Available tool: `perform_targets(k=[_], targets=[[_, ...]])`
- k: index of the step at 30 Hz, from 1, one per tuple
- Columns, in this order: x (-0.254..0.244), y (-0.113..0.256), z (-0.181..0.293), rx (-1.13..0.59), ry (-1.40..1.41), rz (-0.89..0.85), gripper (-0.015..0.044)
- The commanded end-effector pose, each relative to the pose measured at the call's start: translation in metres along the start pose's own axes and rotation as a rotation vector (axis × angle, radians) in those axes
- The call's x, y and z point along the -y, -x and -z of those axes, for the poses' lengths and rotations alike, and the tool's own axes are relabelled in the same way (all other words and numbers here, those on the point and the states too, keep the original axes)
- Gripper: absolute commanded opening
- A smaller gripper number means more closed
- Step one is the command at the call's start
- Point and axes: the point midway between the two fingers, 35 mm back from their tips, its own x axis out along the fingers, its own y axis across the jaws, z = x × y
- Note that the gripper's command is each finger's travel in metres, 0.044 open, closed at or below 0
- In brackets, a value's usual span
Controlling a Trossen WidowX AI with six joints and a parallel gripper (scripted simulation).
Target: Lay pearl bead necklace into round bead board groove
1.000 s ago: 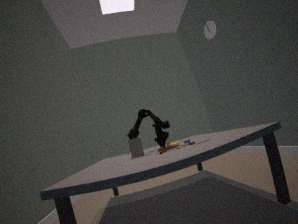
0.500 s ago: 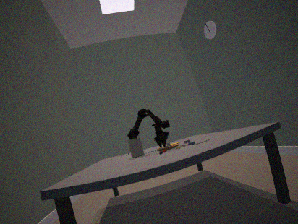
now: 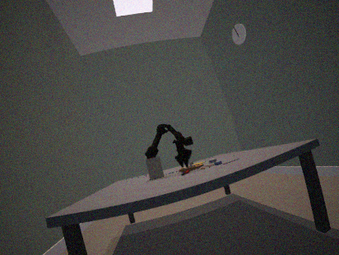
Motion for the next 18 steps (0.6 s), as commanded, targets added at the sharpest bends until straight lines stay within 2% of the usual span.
perform_targets(k=[1, 8, 11, 12, 18], targets=[[0.003, 0.019, -0.009, 0.01, 0.08, 0.012, 0.0309], [0.004, 0.025, -0.012, 0.01, 0.12, 0.012, 0.0125], [0.004, 0.014, -0.012, 0.01, 0.12, 0.011, 0.012], [0.005, 0.023, -0.013, 0.016, 0.124, 0.018, 0.012], [0.005, 0.018, -0.014, 0.015, 0.123, 0.017, 0.012]])
